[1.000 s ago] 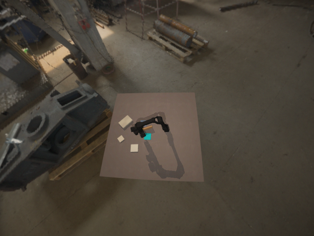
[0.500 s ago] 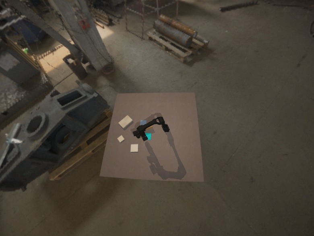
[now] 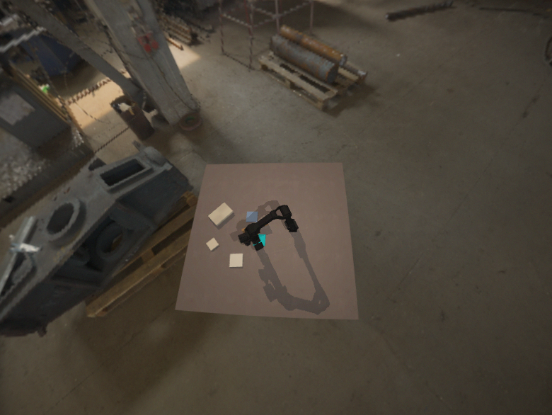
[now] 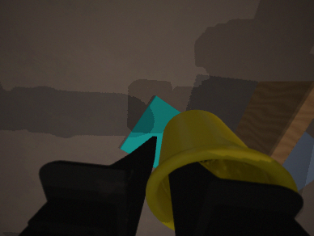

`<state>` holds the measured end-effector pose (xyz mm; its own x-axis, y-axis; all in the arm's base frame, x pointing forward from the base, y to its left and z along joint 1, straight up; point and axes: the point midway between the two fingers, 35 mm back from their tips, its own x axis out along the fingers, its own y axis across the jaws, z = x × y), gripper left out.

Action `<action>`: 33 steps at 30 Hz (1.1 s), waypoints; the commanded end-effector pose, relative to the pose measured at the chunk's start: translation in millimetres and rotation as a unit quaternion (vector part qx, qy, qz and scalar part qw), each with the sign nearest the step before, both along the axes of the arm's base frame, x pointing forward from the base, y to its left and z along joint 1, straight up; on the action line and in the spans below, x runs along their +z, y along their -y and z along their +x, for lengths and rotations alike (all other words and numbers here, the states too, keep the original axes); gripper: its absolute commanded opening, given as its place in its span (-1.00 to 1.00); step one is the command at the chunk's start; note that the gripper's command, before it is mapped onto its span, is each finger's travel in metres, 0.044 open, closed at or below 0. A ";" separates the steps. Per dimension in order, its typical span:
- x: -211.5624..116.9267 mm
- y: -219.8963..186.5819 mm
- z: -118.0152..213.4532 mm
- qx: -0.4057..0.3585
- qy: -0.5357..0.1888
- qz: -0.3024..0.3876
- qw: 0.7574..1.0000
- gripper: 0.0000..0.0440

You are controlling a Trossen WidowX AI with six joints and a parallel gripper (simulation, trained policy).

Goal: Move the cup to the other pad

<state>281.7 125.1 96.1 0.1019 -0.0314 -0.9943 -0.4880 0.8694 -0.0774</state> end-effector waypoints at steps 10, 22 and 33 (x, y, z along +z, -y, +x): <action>-26.8 0.9 -22.2 -0.020 -0.008 -0.007 1.000 -0.91; -27.4 0.5 -17.4 -0.039 0.019 0.016 0.999 -0.36; -8.2 -1.6 -21.2 -0.044 0.042 0.054 0.997 -0.19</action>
